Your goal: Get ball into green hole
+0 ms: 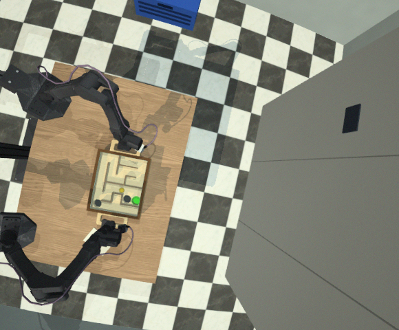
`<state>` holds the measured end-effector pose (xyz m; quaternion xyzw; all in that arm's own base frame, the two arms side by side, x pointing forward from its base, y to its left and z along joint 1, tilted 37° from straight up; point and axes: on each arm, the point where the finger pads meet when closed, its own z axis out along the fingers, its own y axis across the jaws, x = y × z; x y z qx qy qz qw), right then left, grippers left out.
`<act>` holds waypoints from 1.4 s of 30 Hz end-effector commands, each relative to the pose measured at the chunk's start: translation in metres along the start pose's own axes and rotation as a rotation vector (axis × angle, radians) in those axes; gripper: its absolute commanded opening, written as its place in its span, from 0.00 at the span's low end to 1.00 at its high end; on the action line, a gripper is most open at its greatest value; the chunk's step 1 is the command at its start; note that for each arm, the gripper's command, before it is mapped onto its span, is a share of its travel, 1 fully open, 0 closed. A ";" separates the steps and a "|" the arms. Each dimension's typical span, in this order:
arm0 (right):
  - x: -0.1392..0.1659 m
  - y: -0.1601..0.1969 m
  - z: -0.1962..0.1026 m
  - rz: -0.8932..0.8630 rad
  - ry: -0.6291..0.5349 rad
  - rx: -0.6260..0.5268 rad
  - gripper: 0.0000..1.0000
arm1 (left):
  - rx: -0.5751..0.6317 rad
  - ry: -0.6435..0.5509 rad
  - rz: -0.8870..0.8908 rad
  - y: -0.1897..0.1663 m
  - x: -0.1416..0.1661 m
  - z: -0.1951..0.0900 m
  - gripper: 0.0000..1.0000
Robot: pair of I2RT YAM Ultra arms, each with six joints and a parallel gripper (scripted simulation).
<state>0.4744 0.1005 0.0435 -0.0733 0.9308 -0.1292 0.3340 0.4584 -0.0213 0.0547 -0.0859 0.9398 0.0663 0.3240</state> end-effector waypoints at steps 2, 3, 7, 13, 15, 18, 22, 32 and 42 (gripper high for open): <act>-0.043 -0.028 -0.033 0.067 -0.124 0.129 0.00 | -0.036 -0.113 0.007 0.034 -0.032 -0.014 0.00; -0.047 -0.029 -0.036 0.067 -0.134 0.136 0.00 | -0.027 -0.118 0.006 0.034 -0.033 -0.013 0.00; -0.036 -0.030 -0.020 0.041 -0.044 0.050 0.00 | -0.130 -0.021 -0.017 0.041 -0.029 -0.026 0.00; -0.039 -0.034 -0.017 0.058 -0.037 0.085 0.00 | -0.092 -0.049 -0.016 0.037 -0.043 -0.024 0.00; -0.039 -0.034 -0.017 0.058 -0.037 0.085 0.00 | -0.092 -0.049 -0.016 0.037 -0.043 -0.024 0.00; -0.031 -0.034 -0.023 0.066 -0.079 0.136 0.00 | -0.033 -0.109 -0.003 0.034 -0.039 -0.010 0.00; -0.032 -0.031 -0.015 0.046 -0.107 0.062 0.00 | -0.123 -0.083 -0.020 0.043 -0.025 -0.015 0.00; -0.039 -0.034 -0.026 0.044 -0.097 0.104 0.00 | -0.069 -0.135 -0.013 0.035 -0.048 -0.022 0.00; -0.051 -0.034 -0.023 0.056 -0.109 0.065 0.00 | -0.111 -0.076 -0.022 0.039 -0.039 -0.018 0.00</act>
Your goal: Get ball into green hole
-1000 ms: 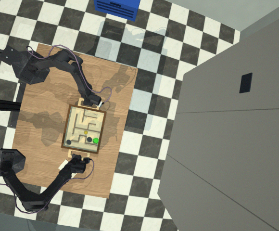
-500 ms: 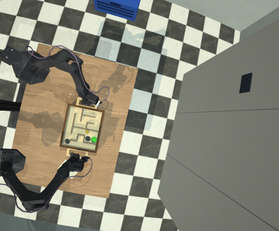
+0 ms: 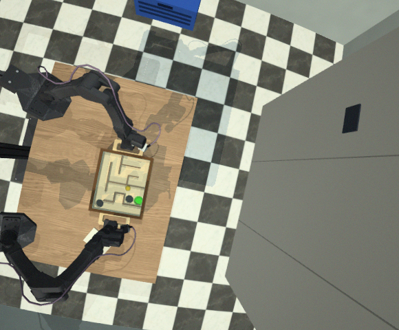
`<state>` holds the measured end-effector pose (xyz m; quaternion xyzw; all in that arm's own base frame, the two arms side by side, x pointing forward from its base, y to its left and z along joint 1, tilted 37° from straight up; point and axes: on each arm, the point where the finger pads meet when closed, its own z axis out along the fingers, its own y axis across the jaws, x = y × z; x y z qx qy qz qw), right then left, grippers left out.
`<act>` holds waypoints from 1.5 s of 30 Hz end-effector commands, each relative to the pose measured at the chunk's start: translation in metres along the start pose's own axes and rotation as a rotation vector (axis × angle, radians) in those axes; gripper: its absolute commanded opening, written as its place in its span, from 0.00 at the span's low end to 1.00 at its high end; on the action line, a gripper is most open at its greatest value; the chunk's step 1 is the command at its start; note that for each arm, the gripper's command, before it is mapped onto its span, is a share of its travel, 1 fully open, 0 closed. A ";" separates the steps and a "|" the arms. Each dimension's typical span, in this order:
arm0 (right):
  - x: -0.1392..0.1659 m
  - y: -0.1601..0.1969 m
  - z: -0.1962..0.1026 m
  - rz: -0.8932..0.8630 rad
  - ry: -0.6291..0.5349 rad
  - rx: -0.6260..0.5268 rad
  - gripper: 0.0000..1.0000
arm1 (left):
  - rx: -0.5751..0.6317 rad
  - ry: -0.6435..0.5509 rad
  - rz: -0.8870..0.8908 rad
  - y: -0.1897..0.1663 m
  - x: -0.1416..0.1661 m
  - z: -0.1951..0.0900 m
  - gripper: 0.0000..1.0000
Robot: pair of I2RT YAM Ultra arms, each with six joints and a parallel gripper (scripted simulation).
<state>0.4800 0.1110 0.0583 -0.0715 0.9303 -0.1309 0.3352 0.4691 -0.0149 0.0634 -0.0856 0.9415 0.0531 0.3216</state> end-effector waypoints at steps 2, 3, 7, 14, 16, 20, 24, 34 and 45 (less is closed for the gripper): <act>-0.024 -0.039 -0.007 0.048 -0.107 0.049 0.00 | -0.141 -0.093 -0.001 0.029 -0.015 -0.020 0.00; -0.016 -0.039 -0.006 0.052 -0.035 0.035 0.00 | -0.153 -0.021 -0.011 0.031 -0.008 -0.023 0.00; -0.006 -0.042 -0.008 0.036 -0.038 0.088 0.00 | -0.115 -0.056 0.006 0.032 -0.006 -0.015 0.00; -0.026 -0.041 -0.026 0.046 -0.080 0.127 0.00 | -0.070 -0.103 0.005 0.034 -0.026 -0.017 0.00; -0.026 -0.041 -0.026 0.038 -0.076 0.124 0.00 | -0.074 -0.098 0.004 0.034 -0.025 -0.016 0.00; -0.028 -0.040 -0.022 0.039 -0.048 0.086 0.00 | -0.118 -0.049 -0.007 0.040 -0.021 -0.019 0.00; -0.032 -0.044 -0.022 0.048 -0.069 0.100 0.00 | -0.098 -0.089 -0.006 0.034 -0.031 -0.021 0.00; -0.017 -0.046 -0.019 0.052 -0.076 0.119 0.00 | -0.076 -0.113 0.016 0.029 -0.017 -0.019 0.00; -0.035 -0.044 -0.026 0.050 -0.084 0.126 0.00 | -0.071 -0.105 -0.006 0.036 -0.029 -0.009 0.00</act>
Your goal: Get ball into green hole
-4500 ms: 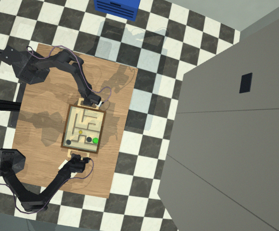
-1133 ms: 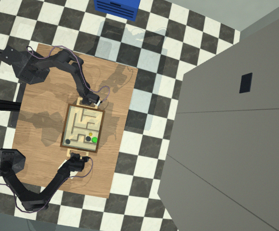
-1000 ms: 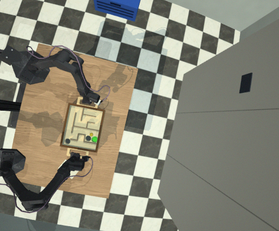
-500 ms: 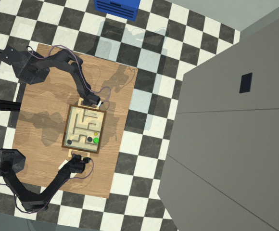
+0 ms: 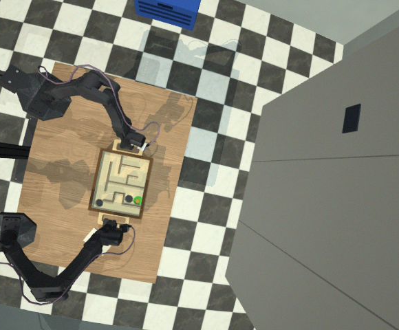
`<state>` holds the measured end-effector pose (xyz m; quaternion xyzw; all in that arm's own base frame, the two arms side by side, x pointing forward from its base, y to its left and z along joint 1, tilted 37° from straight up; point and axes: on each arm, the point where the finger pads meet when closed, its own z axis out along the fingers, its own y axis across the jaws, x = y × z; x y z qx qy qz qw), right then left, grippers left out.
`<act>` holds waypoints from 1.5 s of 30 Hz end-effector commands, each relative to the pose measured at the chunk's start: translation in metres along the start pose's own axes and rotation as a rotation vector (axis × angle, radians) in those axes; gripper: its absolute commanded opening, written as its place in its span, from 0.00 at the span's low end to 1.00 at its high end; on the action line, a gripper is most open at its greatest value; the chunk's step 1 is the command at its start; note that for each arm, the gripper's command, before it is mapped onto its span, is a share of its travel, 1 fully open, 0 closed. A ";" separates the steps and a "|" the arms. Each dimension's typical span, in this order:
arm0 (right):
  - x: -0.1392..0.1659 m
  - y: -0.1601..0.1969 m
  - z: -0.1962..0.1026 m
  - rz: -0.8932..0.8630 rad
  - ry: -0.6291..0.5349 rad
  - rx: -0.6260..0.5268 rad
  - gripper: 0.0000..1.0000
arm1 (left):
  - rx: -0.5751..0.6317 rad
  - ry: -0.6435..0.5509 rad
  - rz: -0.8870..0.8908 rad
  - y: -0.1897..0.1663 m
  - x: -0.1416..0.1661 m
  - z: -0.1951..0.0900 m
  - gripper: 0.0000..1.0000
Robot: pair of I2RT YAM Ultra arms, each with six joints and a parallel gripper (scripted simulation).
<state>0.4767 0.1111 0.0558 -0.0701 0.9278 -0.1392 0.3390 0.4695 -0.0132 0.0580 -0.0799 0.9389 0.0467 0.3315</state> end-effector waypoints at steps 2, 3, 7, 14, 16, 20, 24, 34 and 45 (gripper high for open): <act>-0.039 -0.046 -0.025 0.058 -0.091 0.107 0.00 | -0.094 -0.073 -0.005 0.037 -0.019 -0.011 0.00; -0.042 -0.046 -0.026 0.064 -0.102 0.106 0.00 | -0.095 -0.075 -0.005 0.038 -0.018 -0.012 0.00; -0.016 -0.047 -0.019 0.047 -0.052 0.126 0.00 | -0.077 -0.071 0.004 0.034 -0.012 -0.010 0.00; -0.010 -0.042 -0.015 0.046 -0.025 0.124 0.00 | -0.015 -0.049 -0.002 0.010 -0.018 -0.014 0.00; -0.021 -0.046 -0.020 0.051 -0.047 0.124 0.00 | -0.017 -0.047 -0.005 0.013 -0.018 -0.016 0.00; -0.029 -0.044 -0.015 0.062 -0.075 0.106 0.00 | -0.044 -0.056 -0.008 0.014 -0.022 -0.017 0.00; -0.016 -0.038 0.007 0.044 -0.040 0.097 0.00 | -0.061 -0.048 -0.002 0.013 -0.019 -0.015 0.00; -0.012 -0.037 0.025 0.039 -0.021 0.077 0.00 | -0.090 -0.045 -0.002 0.015 -0.021 -0.013 0.00; -0.024 -0.047 0.008 0.055 -0.041 0.084 0.00 | -0.103 -0.064 -0.010 0.015 -0.026 -0.009 0.00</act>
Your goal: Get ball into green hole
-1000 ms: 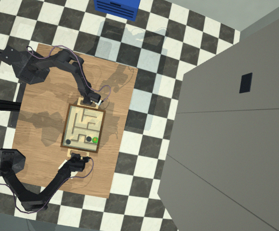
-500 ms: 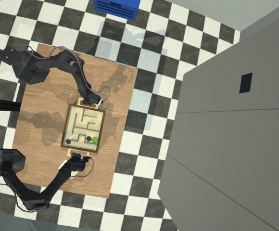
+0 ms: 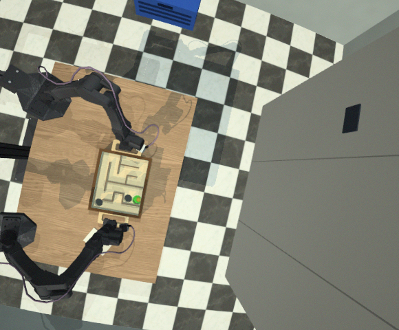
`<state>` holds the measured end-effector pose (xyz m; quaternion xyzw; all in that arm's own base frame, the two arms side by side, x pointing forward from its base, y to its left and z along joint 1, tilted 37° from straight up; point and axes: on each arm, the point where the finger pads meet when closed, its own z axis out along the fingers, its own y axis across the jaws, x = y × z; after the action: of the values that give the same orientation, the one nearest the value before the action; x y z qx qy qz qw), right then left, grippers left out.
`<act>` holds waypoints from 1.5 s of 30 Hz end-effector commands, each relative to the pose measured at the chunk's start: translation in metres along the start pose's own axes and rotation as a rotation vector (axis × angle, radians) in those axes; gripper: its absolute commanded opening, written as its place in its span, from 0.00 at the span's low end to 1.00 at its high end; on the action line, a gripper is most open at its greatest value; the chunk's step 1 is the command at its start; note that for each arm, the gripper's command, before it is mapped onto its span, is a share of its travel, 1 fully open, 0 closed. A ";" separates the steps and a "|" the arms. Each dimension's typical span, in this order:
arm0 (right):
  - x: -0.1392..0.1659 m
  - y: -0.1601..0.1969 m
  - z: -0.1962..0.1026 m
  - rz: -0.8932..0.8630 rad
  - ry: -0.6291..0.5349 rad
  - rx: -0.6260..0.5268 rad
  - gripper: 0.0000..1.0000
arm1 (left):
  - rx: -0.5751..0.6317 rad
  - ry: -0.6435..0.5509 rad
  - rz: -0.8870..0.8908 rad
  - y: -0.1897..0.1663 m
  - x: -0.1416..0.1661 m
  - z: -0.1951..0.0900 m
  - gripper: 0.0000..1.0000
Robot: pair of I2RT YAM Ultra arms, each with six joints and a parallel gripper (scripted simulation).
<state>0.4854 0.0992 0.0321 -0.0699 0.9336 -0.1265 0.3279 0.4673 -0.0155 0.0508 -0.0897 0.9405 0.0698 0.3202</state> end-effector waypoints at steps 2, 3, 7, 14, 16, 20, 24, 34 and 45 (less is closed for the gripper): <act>-0.035 -0.042 -0.020 0.048 -0.065 0.109 0.00 | -0.052 -0.083 -0.011 0.017 -0.032 -0.013 0.00; -0.029 -0.039 -0.017 0.041 -0.053 0.109 0.00 | -0.048 -0.083 -0.006 0.016 -0.031 -0.012 0.00; -0.036 -0.041 -0.022 0.061 -0.067 0.110 0.00 | -0.048 -0.096 -0.013 0.019 -0.037 -0.015 0.00; -0.037 -0.039 -0.023 0.062 -0.068 0.110 0.00 | -0.048 -0.096 -0.013 0.021 -0.036 -0.014 0.00; -0.037 -0.038 -0.024 0.062 -0.068 0.110 0.00 | -0.051 -0.084 -0.009 0.022 -0.030 -0.012 0.00; -0.037 -0.038 -0.024 0.061 -0.069 0.108 0.00 | -0.052 -0.062 0.001 0.022 -0.020 -0.008 0.00; -0.035 -0.036 -0.025 0.060 -0.063 0.110 0.00 | -0.052 -0.077 -0.007 0.025 -0.026 -0.010 0.00; -0.038 -0.033 -0.028 0.060 -0.069 0.107 0.00 | -0.055 -0.066 -0.004 0.028 -0.020 -0.008 0.00; -0.037 -0.032 -0.030 0.061 -0.068 0.108 0.00 | -0.059 -0.045 0.002 0.031 -0.012 -0.006 0.00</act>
<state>0.4844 0.1008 0.0348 -0.0696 0.9323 -0.1365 0.3275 0.4687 -0.0137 0.0460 -0.0881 0.9392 0.0655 0.3253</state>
